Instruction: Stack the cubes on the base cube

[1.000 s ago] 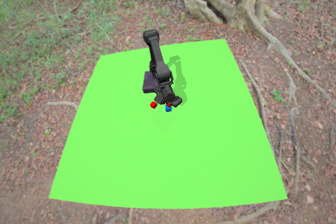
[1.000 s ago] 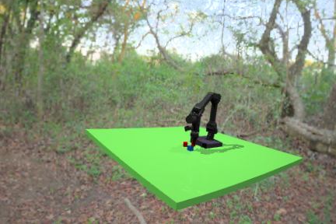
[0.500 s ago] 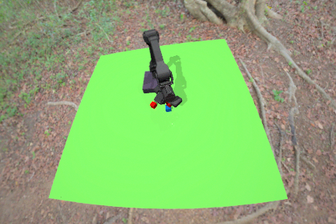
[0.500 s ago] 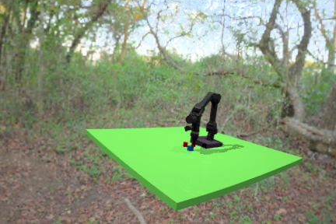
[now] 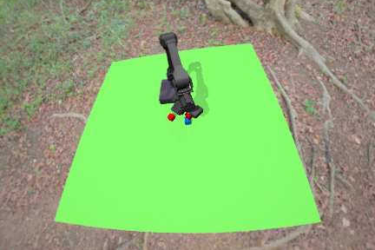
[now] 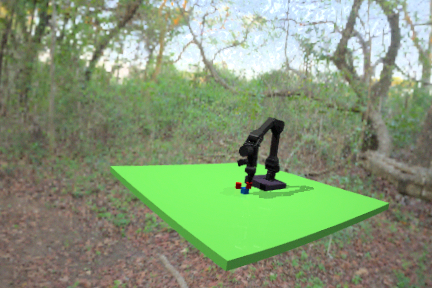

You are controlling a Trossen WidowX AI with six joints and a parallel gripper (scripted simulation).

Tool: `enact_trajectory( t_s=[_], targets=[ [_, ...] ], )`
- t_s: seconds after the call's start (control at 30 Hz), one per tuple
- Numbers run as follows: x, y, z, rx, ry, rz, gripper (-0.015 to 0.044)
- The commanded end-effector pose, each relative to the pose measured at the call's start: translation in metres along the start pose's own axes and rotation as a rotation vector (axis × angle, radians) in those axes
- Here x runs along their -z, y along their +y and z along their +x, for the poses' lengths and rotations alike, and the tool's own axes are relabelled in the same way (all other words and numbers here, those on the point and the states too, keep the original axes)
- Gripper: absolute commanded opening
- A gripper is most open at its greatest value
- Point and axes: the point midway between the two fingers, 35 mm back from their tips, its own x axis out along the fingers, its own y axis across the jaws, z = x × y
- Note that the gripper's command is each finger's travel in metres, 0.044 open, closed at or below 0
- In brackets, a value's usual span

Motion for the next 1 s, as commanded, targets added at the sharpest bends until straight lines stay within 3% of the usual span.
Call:
enact_trajectory(
  t_s=[0.0, 0.5, 0.53, 0.6, 0.97],
  targets=[
    [0.000, 0.001, -0.008, -0.013, -0.007, -0.004, 0.0205],
    [0.000, 0.001, -0.014, -0.013, -0.007, -0.004, 0.0205],
    [-0.001, 0.001, -0.012, -0.007, -0.004, -0.008, 0.0231],
    [-0.004, -0.002, -0.013, -0.006, -0.004, -0.065, 0.0265],
    [-0.026, -0.026, -0.025, -0.004, -0.010, -0.551, 0.0265]
  ],
)
